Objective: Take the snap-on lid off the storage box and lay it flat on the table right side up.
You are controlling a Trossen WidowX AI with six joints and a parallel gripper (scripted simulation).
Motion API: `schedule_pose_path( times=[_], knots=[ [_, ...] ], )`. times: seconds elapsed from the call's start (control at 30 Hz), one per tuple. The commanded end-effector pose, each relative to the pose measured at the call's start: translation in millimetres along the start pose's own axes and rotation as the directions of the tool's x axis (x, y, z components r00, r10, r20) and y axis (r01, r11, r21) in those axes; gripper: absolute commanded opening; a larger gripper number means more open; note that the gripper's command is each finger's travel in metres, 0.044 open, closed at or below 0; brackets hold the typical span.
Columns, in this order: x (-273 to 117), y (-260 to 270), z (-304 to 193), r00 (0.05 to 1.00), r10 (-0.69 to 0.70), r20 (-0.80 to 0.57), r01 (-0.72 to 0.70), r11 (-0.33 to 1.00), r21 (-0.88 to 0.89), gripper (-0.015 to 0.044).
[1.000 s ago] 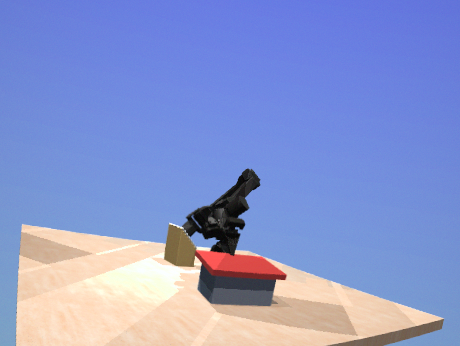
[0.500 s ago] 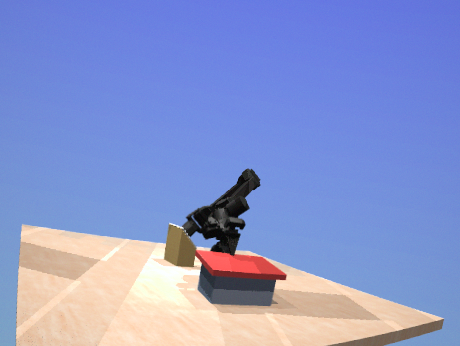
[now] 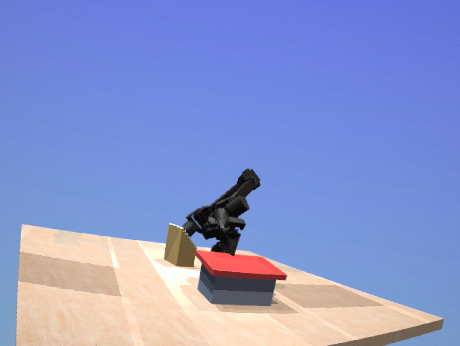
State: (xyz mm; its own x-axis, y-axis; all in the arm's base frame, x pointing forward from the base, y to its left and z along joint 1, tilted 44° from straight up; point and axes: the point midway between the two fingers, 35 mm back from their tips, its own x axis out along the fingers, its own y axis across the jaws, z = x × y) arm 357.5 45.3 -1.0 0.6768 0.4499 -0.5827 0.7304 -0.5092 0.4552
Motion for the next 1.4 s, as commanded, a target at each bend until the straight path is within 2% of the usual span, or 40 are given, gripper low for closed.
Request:
schedule_pose_path(
  times=[0.0, 0.57, 1.37],
  knots=[
    [0.7, 0.2, 0.2, 1.0, -0.001, 0.002, 0.001, 1.0, 0.002, 0.0],
    [0.6, 1.4, -0.2, 1.0, 0.0, 0.001, 0.0, 1.0, 0.0, 0.0],
    [-15.7, 28.8, -0.1, 1.0, 0.0, 0.004, 0.0, 1.0, 0.0, 0.0]
  ],
)
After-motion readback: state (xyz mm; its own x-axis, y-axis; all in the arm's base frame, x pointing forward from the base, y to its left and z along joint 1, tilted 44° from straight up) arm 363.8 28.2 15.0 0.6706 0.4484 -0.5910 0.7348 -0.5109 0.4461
